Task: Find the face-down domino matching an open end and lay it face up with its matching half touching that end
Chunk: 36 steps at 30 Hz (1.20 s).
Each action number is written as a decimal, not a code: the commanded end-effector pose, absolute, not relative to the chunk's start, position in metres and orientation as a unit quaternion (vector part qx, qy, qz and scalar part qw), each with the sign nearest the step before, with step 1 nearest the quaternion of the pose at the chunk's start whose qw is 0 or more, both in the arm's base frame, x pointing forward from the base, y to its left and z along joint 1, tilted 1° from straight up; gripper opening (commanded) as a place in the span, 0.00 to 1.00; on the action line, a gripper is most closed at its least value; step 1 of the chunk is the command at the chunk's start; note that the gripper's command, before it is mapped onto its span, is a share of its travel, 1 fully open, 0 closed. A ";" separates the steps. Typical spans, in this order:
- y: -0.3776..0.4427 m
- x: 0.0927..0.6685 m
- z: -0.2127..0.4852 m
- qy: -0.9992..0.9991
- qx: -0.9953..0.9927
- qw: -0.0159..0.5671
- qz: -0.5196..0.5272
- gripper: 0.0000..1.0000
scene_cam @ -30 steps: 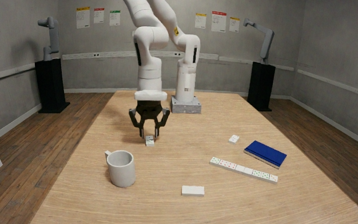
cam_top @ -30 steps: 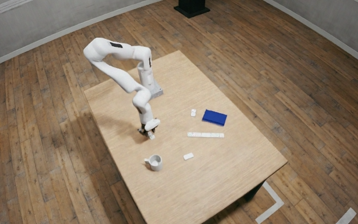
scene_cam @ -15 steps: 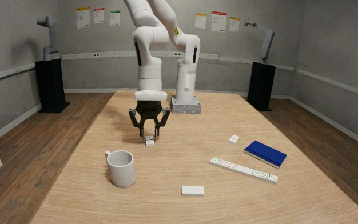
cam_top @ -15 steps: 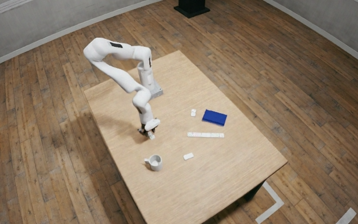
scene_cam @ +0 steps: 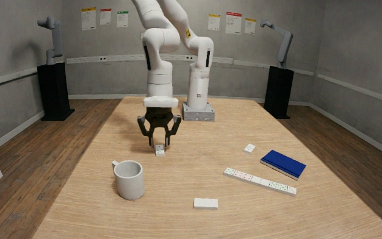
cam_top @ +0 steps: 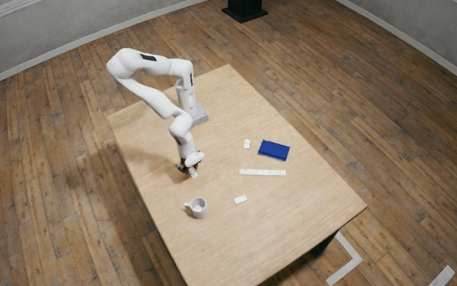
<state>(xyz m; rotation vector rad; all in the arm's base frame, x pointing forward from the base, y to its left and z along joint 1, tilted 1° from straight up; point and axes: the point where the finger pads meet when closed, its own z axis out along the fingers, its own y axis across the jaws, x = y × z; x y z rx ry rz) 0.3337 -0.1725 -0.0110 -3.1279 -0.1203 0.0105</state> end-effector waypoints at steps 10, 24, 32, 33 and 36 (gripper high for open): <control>-0.170 0.334 -0.022 -0.038 -0.999 0.007 0.002 0.49; -0.170 0.333 -0.029 -0.039 -0.999 0.009 0.002 0.49; -0.170 0.334 -0.029 -0.040 -0.999 0.008 0.002 0.49; -0.170 0.334 -0.029 -0.040 -0.999 0.008 0.002 0.49; -0.170 0.334 -0.029 -0.040 -0.999 0.008 0.002 0.49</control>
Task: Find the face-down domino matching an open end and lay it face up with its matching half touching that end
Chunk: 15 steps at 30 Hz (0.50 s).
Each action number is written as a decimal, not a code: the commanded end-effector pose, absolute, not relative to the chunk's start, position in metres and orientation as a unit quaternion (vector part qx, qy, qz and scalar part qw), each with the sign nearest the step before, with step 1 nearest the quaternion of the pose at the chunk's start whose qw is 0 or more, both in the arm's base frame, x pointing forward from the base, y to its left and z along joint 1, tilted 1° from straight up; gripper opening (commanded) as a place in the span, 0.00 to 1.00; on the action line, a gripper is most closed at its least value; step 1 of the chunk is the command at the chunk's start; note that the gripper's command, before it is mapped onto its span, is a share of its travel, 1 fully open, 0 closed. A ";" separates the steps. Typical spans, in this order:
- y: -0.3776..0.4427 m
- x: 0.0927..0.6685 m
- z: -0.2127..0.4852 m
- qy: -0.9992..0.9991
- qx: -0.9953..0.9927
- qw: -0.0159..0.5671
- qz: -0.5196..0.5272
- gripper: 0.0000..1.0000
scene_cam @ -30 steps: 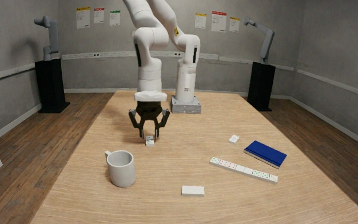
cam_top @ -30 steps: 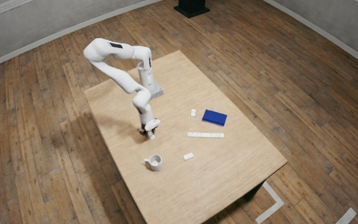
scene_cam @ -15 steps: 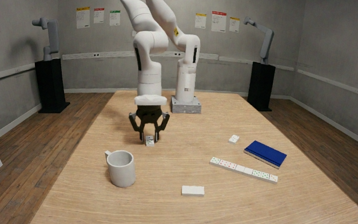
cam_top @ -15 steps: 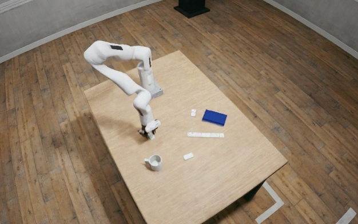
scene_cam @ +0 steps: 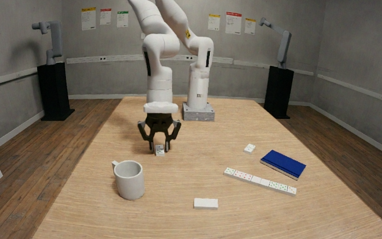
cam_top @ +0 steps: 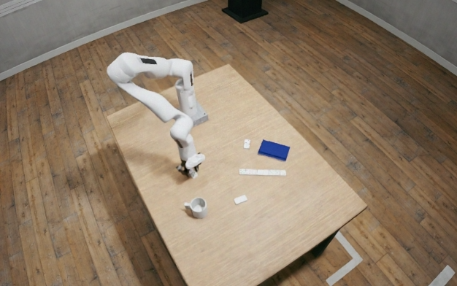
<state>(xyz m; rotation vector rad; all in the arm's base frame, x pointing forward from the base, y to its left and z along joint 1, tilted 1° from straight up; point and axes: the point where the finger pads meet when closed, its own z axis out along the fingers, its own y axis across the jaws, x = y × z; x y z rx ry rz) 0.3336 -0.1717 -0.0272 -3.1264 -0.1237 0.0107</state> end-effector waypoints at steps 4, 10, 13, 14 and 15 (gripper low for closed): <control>-0.170 0.334 -0.029 -0.040 -0.999 0.008 0.002 0.49; -0.170 0.334 -0.029 -0.040 -0.999 0.008 0.002 0.31; -0.170 0.334 -0.029 -0.039 -0.999 0.008 0.002 0.31; -0.170 0.334 -0.029 -0.039 -0.999 0.008 0.002 0.31; -0.170 0.334 -0.029 -0.039 -0.999 0.008 0.002 0.31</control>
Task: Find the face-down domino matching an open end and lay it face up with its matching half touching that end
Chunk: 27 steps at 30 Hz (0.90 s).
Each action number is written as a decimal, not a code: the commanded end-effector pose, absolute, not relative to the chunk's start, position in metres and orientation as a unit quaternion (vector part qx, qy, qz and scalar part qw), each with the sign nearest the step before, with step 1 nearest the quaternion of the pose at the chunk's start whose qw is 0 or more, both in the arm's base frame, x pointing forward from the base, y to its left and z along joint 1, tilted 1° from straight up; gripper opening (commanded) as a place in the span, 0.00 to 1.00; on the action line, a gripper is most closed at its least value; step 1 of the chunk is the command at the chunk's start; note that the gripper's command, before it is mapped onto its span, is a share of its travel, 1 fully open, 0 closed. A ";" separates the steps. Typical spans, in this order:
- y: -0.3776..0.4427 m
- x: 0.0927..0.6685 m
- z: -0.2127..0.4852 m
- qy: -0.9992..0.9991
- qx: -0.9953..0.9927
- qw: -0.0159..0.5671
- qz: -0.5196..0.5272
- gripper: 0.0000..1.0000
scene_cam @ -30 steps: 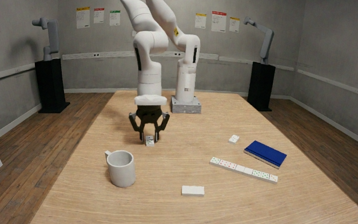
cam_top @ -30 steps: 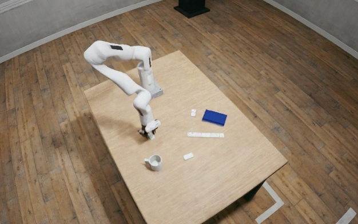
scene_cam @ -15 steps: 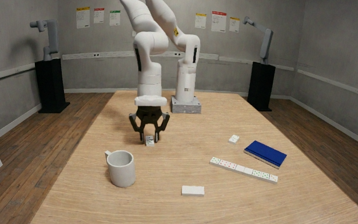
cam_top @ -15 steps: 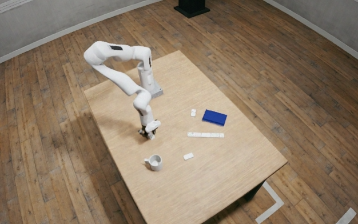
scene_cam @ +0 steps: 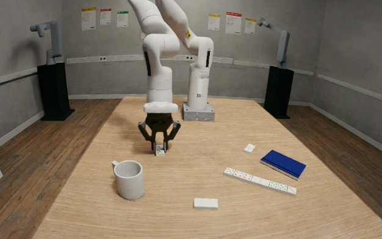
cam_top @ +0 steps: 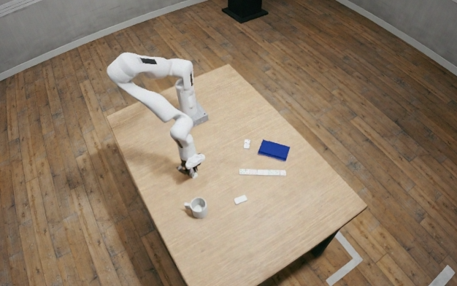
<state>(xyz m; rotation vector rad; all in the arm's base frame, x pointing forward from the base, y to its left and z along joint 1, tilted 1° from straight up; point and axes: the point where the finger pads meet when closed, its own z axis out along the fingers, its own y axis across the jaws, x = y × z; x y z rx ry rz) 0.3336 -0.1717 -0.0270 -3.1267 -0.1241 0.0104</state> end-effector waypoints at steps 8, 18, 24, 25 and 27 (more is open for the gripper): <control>-0.170 0.334 -0.029 -0.039 -0.999 0.008 0.002 0.31; -0.170 0.334 -0.029 -0.039 -0.999 0.008 0.002 0.31; -0.170 0.334 -0.028 -0.041 -0.999 0.008 0.002 0.31; -0.170 0.334 -0.027 -0.041 -0.999 0.008 0.002 0.31; -0.170 0.334 -0.024 -0.041 -0.999 0.008 0.002 0.31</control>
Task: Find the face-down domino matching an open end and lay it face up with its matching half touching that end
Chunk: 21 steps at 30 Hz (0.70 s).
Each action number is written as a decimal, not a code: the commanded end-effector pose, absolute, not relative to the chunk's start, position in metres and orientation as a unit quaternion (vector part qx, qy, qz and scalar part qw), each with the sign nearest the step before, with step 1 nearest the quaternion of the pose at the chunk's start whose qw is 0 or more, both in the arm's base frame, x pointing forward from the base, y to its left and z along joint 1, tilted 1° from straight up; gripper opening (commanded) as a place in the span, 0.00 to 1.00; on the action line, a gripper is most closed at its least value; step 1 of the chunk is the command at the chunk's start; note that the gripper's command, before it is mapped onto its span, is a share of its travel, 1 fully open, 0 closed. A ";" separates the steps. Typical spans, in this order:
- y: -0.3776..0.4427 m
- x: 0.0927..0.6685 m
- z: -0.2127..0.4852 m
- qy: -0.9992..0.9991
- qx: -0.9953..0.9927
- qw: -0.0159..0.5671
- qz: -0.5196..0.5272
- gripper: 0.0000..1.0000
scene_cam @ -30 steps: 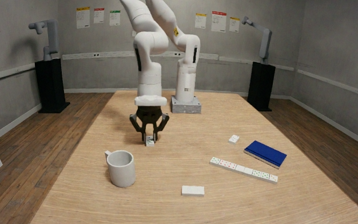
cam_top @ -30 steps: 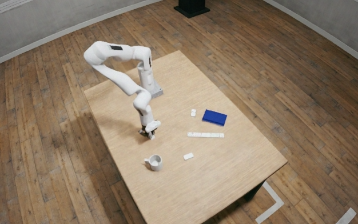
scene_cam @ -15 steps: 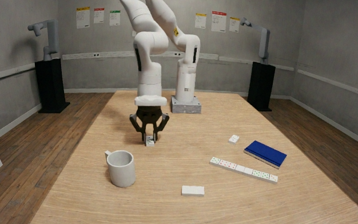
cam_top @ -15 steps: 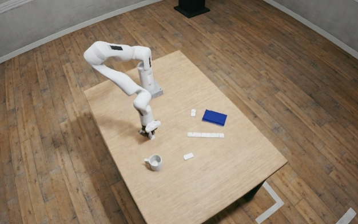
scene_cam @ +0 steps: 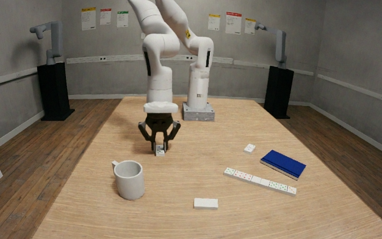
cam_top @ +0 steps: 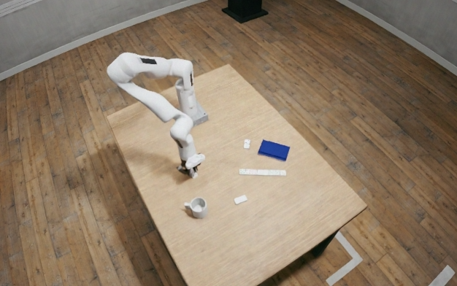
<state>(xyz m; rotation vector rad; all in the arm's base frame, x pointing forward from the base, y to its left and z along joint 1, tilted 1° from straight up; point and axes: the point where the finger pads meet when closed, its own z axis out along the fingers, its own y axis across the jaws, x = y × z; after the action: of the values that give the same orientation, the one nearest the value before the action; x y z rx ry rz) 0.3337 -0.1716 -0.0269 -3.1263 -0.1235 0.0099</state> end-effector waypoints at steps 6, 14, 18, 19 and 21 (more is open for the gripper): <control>-0.173 0.332 -0.012 -0.039 -0.999 0.005 0.005 0.31; -0.173 0.334 0.031 -0.039 -0.999 0.006 0.003 0.31; -0.173 0.334 0.048 -0.039 -0.999 0.006 0.003 0.31; -0.173 0.334 0.048 -0.039 -0.999 0.006 0.003 0.31; -0.173 0.334 0.059 -0.039 -0.999 0.006 0.003 0.31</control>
<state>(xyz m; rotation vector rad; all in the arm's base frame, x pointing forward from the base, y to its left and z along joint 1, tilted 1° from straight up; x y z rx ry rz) 0.3332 -0.1647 0.0424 -3.1114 -0.1324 0.0180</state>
